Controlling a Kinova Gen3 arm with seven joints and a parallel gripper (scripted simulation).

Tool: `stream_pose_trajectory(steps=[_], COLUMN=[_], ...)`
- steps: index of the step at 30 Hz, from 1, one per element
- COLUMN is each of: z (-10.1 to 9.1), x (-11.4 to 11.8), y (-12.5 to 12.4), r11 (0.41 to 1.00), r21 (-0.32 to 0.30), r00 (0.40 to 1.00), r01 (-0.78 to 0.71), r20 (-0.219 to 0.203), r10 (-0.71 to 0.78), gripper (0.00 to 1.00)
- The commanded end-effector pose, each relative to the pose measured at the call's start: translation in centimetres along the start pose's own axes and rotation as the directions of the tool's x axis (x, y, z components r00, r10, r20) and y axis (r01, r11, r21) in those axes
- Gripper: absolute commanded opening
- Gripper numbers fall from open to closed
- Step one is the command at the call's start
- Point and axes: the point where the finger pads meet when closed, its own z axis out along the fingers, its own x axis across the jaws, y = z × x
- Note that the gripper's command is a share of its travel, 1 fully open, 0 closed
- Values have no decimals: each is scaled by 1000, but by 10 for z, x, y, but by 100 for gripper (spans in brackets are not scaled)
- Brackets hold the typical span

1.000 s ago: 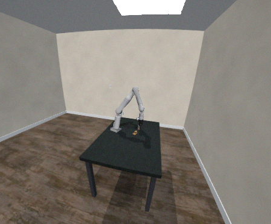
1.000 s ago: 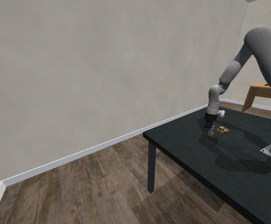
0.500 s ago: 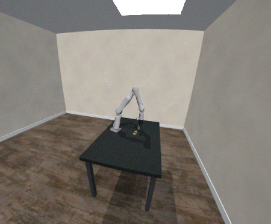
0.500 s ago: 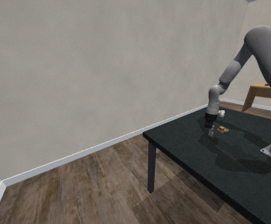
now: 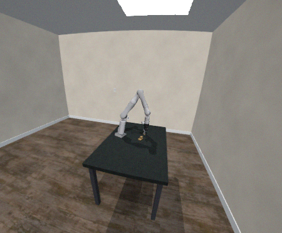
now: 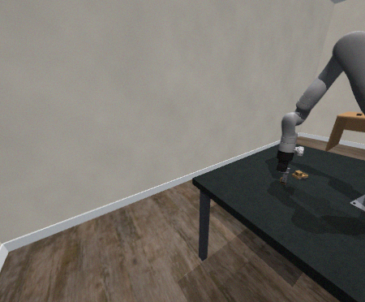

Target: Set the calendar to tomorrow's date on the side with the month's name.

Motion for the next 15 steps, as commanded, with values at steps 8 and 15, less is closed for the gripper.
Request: stream_pose_trajectory(steps=[8, 15], z=[-40, -70], x=[-1, -1], y=[5, 4], r11=[1000, 1000], r21=[-18, -18], r00=[1000, 1000], r01=[2, 2], r20=[5, 5], r10=[-2, -2], gripper=[87, 87])
